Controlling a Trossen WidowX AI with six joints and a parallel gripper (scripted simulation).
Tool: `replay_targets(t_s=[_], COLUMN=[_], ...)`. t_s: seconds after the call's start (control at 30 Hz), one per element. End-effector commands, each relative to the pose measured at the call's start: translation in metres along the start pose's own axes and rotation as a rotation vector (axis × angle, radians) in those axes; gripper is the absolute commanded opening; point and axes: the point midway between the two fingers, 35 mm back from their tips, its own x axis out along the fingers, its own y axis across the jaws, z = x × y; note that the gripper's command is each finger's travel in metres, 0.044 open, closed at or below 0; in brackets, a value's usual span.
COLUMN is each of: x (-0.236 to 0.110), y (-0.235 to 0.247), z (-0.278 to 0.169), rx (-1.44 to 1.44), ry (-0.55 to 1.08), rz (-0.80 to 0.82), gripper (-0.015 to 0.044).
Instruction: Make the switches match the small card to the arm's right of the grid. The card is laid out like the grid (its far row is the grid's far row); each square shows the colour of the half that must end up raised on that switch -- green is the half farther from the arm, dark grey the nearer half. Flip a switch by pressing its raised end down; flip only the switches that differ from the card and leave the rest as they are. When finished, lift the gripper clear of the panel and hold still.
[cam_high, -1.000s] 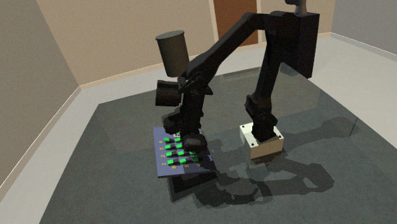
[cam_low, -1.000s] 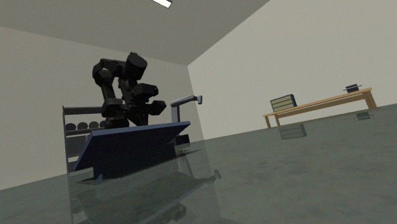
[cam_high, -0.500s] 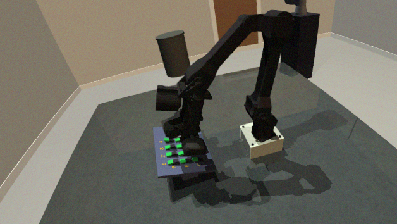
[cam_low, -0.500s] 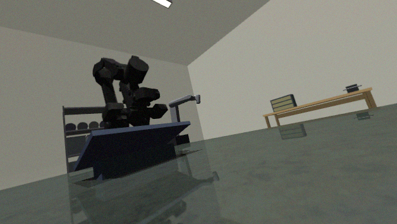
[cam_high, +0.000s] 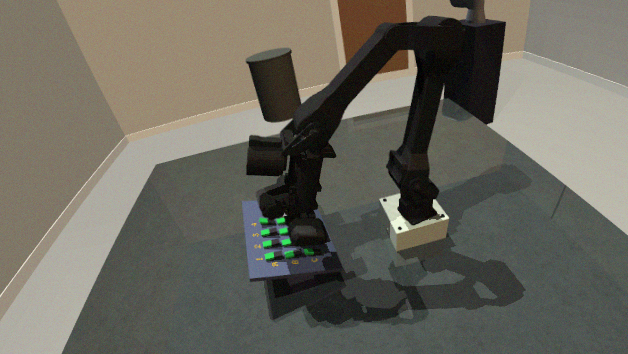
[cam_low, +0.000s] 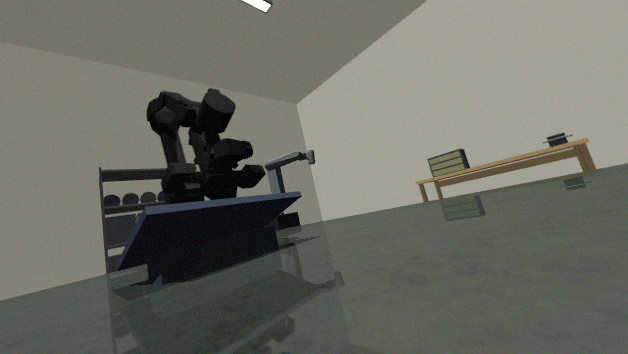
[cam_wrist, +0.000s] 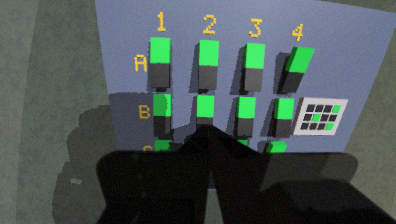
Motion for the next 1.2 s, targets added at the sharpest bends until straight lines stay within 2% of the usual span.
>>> replay_targets(t_s=[0.0,1.17], x=[0.0008,0.0048], y=[0.0006,0.0006], z=[-0.001,-0.0012], rx=[-0.004,-0.004], ry=[0.002,0.002], rz=[0.004,0.004], gripper=[0.0,0.0])
